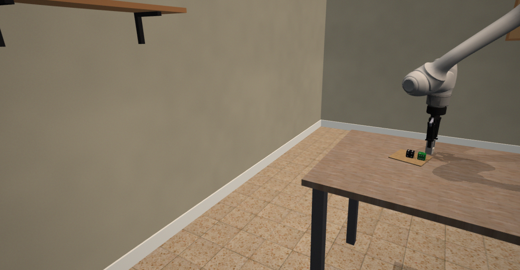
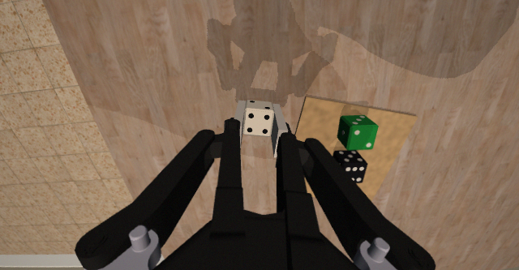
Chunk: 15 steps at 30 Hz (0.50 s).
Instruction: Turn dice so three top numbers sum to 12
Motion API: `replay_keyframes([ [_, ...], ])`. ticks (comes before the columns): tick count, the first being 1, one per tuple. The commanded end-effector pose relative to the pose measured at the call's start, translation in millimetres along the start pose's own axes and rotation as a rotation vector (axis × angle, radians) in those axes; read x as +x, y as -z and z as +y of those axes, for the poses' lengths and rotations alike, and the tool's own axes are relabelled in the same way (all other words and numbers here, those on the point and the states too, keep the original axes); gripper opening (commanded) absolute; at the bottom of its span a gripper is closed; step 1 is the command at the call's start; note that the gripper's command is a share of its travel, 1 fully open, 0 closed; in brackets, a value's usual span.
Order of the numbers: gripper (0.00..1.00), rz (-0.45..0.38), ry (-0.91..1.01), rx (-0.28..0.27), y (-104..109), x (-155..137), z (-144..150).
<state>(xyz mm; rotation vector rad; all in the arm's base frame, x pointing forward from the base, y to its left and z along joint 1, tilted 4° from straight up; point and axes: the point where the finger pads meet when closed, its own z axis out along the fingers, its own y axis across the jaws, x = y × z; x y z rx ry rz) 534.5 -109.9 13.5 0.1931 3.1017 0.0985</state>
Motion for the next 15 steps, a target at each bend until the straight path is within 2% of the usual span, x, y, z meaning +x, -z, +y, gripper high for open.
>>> replay_keyframes([
  [1, 0.16, 0.0, 0.0, 0.0, 0.1, 0.0, 0.1],
  [10, 0.16, 0.0, 0.0, 0.0, 19.0, 0.0, 0.0],
  [15, 0.16, 0.0, 0.0, 0.0, 54.6, 0.0, 0.0],
])
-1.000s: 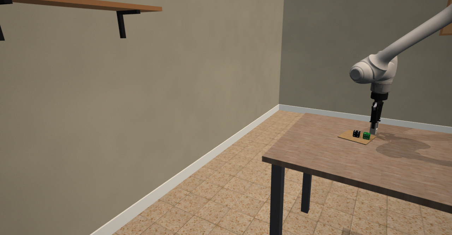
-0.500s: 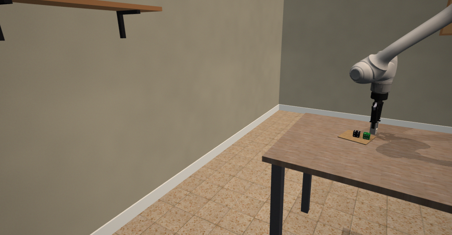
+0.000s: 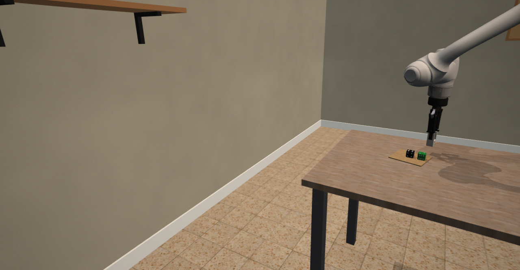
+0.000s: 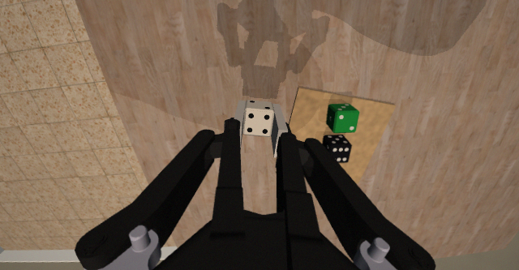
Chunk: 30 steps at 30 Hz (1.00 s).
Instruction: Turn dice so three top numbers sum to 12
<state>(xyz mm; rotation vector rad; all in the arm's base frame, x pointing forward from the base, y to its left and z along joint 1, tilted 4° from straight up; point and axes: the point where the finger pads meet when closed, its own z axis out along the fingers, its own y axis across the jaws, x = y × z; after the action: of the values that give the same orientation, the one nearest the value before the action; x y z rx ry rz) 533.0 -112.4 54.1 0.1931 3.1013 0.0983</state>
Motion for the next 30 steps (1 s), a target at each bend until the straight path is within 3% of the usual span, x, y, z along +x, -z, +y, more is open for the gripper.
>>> replay_keyframes([
  [1, 0.16, 0.0, 0.0, 0.0, 21.6, 0.0, 0.1],
  [8, 0.16, 0.0, 0.0, 0.0, 57.4, 0.0, 0.0],
  [20, 0.16, 0.0, 0.001, 0.0, 59.4, -1.2, 1.2],
  [23, 0.16, 0.0, 0.049, 0.0, 61.9, -40.4, 43.2],
  [24, 0.16, 0.0, 0.049, 0.0, 61.9, -40.4, 43.2],
  [25, 0.16, 0.0, 0.074, 0.0, 62.7, -59.8, 68.4],
  [26, 0.16, 0.0, 0.074, 0.0, 62.7, -59.8, 68.4],
  [27, 0.16, 0.0, 0.097, 0.0, 63.1, -76.3, 92.6],
  [29, 0.16, 0.0, 0.097, 0.0, 63.1, -76.3, 92.6],
  [30, 0.16, 0.0, 0.113, 0.0, 63.2, -87.4, 110.8],
])
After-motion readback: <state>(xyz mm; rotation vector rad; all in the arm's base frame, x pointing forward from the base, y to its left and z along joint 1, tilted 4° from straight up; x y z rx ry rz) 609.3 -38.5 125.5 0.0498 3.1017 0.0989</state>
